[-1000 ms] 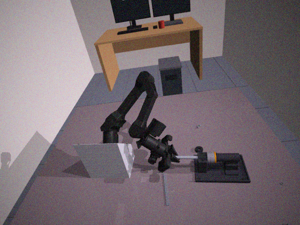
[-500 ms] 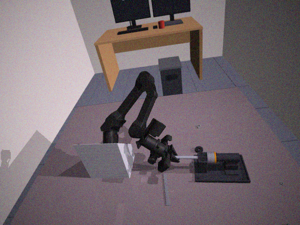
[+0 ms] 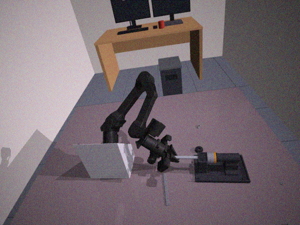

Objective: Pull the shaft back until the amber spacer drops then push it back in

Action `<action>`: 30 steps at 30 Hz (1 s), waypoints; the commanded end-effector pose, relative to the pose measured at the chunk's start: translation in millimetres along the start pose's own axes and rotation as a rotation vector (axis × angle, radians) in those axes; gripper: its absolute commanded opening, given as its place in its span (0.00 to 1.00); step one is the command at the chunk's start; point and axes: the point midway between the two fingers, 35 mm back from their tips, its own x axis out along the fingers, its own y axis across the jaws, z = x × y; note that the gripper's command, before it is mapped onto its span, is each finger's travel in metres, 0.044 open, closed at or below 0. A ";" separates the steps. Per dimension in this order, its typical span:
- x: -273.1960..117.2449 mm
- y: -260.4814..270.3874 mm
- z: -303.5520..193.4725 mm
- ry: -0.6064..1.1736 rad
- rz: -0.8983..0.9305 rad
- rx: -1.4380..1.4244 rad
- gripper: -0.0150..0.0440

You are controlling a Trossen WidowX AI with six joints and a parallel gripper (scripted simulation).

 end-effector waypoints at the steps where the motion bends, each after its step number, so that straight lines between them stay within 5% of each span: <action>1: -1.4 -0.1 2.8 -0.006 0.001 0.001 0.25; 30: -0.9 0.1 1.0 -0.005 0.001 0.001 0.25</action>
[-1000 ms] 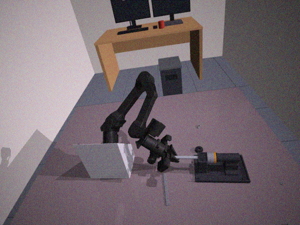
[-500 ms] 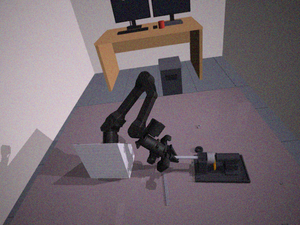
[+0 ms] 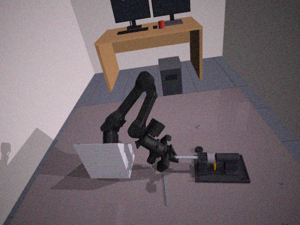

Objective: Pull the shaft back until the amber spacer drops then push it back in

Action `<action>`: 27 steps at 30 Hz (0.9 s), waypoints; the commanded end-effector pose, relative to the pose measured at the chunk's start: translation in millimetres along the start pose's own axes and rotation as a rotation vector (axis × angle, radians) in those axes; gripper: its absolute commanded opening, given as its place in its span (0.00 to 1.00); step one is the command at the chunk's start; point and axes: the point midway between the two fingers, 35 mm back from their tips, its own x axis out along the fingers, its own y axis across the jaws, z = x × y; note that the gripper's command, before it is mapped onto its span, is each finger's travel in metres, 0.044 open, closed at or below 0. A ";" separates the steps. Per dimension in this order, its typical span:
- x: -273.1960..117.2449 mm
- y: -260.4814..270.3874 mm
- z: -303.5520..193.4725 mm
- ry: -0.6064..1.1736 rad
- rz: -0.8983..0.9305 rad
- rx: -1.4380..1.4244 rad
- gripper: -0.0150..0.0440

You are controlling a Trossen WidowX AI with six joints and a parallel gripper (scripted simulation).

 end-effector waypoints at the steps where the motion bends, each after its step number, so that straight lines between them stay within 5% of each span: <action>1: 0.8 0.2 -0.5 -0.004 0.000 0.000 0.25; 27: 7.3 0.0 -8.5 -0.004 0.000 -0.001 0.25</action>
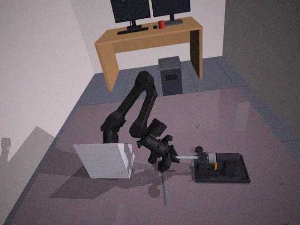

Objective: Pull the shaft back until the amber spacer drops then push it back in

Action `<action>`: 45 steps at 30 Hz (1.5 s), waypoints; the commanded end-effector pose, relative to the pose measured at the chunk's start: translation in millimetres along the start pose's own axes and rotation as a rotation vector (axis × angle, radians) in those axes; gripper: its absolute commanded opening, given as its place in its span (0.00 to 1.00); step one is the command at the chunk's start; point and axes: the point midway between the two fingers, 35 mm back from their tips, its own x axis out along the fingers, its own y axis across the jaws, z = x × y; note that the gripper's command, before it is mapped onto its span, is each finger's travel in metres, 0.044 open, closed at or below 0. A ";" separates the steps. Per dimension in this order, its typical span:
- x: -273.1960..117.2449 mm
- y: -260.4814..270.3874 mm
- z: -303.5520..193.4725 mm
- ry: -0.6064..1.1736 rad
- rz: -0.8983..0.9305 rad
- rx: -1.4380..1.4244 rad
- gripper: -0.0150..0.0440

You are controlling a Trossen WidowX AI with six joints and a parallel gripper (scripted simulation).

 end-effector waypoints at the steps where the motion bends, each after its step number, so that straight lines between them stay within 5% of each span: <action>1: 2.7 0.0 -5.5 0.011 -0.001 -0.006 0.25; 45: 14.7 -0.4 -18.1 0.011 -0.002 -0.006 0.25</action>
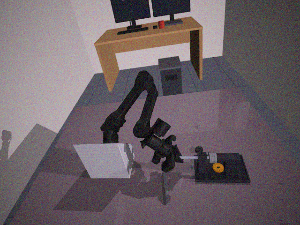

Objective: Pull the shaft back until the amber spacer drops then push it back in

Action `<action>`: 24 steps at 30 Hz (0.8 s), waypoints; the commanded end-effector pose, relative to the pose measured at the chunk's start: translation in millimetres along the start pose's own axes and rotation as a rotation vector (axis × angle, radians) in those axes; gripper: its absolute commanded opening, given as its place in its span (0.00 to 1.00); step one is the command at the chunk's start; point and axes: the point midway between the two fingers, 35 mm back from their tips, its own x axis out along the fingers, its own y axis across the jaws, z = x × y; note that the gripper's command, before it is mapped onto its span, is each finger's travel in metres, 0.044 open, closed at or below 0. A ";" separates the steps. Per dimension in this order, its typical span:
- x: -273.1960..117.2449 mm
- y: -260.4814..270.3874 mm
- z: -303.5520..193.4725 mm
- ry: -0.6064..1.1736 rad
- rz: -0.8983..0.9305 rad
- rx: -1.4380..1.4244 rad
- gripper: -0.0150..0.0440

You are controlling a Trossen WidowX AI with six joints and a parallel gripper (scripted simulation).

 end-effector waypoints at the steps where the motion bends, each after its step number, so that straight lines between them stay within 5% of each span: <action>1: 2.9 -0.2 -5.9 0.012 -0.001 -0.005 0.25; 24: 9.2 -0.5 -12.5 0.012 -0.002 -0.005 0.25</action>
